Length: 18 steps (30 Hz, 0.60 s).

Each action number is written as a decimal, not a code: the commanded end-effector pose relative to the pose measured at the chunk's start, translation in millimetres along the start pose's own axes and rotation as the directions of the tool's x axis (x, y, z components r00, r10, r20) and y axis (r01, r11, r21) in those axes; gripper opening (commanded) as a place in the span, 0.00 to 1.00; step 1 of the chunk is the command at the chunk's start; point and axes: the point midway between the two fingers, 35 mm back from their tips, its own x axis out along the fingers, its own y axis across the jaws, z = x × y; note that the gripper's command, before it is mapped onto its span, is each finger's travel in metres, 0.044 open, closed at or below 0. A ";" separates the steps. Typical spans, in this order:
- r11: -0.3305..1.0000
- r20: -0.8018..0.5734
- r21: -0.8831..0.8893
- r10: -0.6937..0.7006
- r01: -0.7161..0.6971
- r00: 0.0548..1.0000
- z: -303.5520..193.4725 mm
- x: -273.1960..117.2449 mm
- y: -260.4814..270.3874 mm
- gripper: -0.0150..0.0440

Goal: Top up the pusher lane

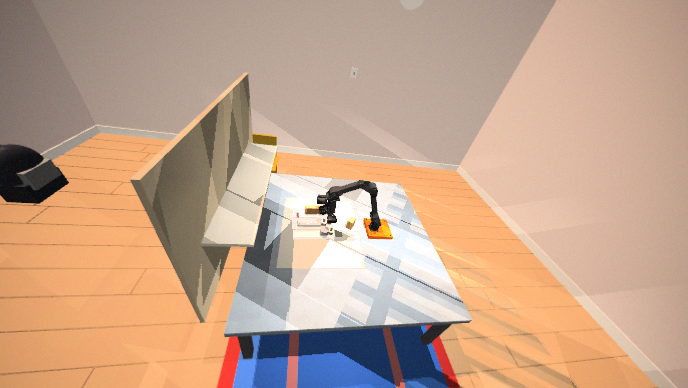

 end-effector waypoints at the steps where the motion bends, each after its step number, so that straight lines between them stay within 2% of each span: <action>1: 1.000 0.027 0.005 0.002 -0.002 1.000 6.9 -1.4 -0.1 0.25; 18: 1.000 0.027 0.005 0.002 -0.002 1.000 7.1 5.2 -0.1 0.25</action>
